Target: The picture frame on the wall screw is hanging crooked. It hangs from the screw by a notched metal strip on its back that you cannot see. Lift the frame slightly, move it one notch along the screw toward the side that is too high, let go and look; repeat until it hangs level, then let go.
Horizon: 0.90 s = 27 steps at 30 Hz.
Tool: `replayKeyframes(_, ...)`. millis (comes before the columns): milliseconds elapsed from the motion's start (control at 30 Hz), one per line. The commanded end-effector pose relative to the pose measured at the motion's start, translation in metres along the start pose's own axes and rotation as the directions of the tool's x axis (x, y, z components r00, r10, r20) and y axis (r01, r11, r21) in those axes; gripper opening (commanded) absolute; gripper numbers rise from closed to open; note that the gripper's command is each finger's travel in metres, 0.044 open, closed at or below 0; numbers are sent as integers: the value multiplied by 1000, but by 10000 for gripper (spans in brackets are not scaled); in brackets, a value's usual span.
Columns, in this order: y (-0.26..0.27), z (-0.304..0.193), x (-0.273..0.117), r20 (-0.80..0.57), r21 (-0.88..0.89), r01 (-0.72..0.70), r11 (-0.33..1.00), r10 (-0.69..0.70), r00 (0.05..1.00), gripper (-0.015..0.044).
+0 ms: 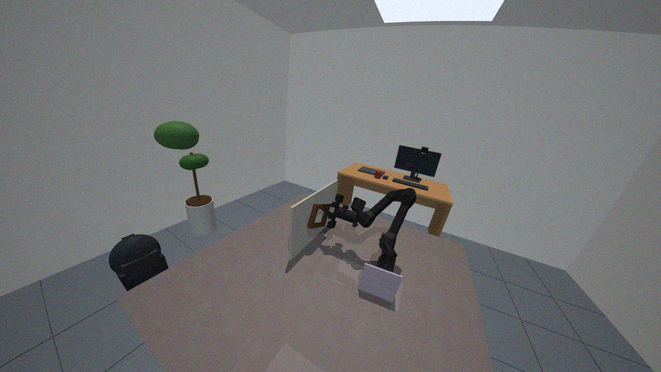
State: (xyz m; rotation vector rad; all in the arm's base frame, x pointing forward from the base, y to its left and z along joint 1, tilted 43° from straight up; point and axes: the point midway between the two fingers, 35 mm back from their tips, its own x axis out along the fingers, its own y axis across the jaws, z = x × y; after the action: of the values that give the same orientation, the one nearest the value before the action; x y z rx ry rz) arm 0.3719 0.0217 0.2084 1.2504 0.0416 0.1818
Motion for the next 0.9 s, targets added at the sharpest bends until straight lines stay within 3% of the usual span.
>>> replayKeyframes(0, 0, 0, 0, 1, -4, -1, 1000, 1, 1000, 0)
replayKeyframes(867, 0, -1, 0, 1, -151, -2, 988, 2, 1000, 0)
